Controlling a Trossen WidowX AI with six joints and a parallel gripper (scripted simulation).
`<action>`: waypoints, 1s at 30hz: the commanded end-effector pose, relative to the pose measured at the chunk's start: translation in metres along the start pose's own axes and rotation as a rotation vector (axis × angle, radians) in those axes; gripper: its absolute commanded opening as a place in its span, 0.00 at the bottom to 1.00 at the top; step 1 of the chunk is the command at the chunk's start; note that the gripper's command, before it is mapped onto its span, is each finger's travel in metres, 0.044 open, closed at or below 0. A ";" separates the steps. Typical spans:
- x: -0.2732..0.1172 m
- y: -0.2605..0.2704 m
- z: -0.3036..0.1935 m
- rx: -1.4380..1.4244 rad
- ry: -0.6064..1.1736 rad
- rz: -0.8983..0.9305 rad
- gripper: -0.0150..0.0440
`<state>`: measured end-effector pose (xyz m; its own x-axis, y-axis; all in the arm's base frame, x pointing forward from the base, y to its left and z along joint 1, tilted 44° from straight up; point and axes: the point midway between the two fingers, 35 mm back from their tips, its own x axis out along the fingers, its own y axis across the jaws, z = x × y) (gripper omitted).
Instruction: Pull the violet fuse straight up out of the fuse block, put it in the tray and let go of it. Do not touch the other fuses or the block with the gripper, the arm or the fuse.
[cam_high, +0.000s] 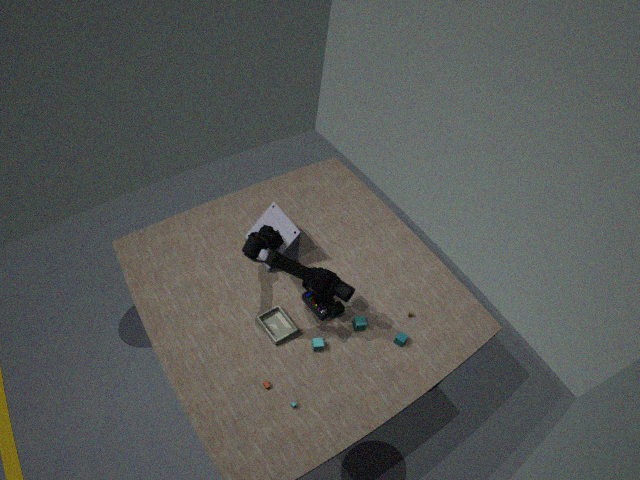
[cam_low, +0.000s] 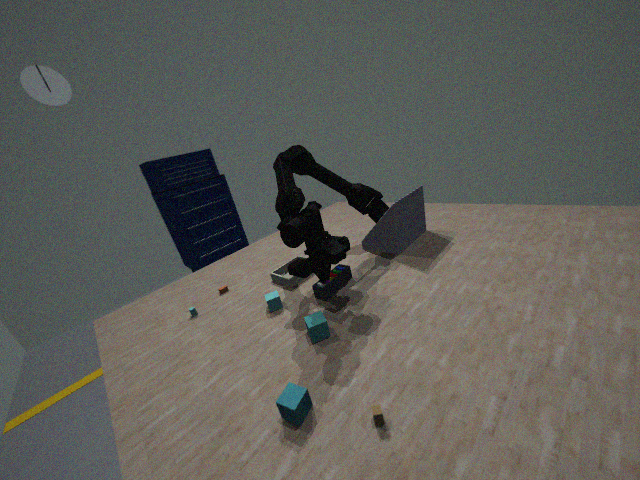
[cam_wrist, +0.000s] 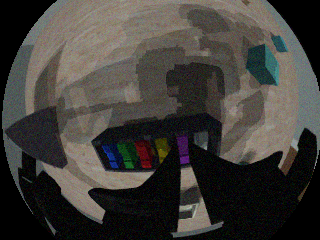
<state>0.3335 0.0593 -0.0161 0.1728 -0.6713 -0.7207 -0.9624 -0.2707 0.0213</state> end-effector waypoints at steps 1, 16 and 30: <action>0.000 0.000 0.000 0.001 0.000 0.000 0.29; -0.004 0.000 0.000 0.000 0.000 0.000 0.25; -0.011 -0.001 0.000 -0.001 0.000 -0.001 0.25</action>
<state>0.3323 0.0643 -0.0100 0.1716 -0.6740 -0.7185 -0.9617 -0.2728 0.0262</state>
